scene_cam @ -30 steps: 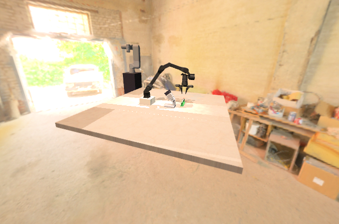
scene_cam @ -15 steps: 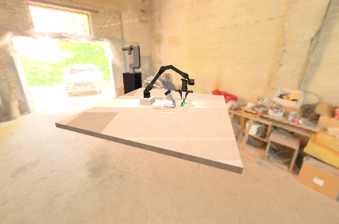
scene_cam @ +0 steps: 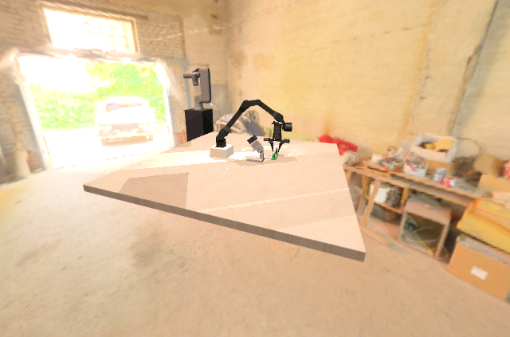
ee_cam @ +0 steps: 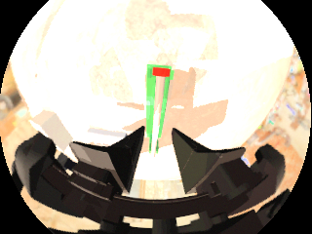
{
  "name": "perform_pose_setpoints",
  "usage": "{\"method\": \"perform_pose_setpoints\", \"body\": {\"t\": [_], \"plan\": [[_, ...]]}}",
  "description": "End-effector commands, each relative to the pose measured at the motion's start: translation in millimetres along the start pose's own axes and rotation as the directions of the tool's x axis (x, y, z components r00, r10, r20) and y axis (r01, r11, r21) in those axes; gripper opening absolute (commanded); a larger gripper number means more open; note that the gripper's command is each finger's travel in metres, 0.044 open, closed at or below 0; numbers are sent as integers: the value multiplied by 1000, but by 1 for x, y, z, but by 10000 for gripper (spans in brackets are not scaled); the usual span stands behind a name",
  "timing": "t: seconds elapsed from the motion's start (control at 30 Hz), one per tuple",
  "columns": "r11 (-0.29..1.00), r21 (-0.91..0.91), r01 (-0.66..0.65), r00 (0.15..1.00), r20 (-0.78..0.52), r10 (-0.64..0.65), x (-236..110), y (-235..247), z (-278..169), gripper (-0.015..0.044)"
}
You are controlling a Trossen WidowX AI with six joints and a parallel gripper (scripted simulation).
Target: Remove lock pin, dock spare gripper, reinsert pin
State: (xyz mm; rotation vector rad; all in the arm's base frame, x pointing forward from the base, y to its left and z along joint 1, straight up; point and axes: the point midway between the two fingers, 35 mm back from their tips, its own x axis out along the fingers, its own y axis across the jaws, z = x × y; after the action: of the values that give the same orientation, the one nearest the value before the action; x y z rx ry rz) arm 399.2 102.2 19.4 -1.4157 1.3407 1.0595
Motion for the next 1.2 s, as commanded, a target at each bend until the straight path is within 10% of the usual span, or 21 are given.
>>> {"method": "perform_pose_setpoints", "body": {"t": [0.0,0.63,0.87,1.17], "plan": [[1000,-6,-8,1000,-6,8,10,2,2,180],[1000,-6,-8,1000,-6,8,28,4,6,180],[1000,-6,-8,1000,-6,8,28,4,6,0],[1000,-6,-8,1000,-6,8,28,4,6,0]]}}
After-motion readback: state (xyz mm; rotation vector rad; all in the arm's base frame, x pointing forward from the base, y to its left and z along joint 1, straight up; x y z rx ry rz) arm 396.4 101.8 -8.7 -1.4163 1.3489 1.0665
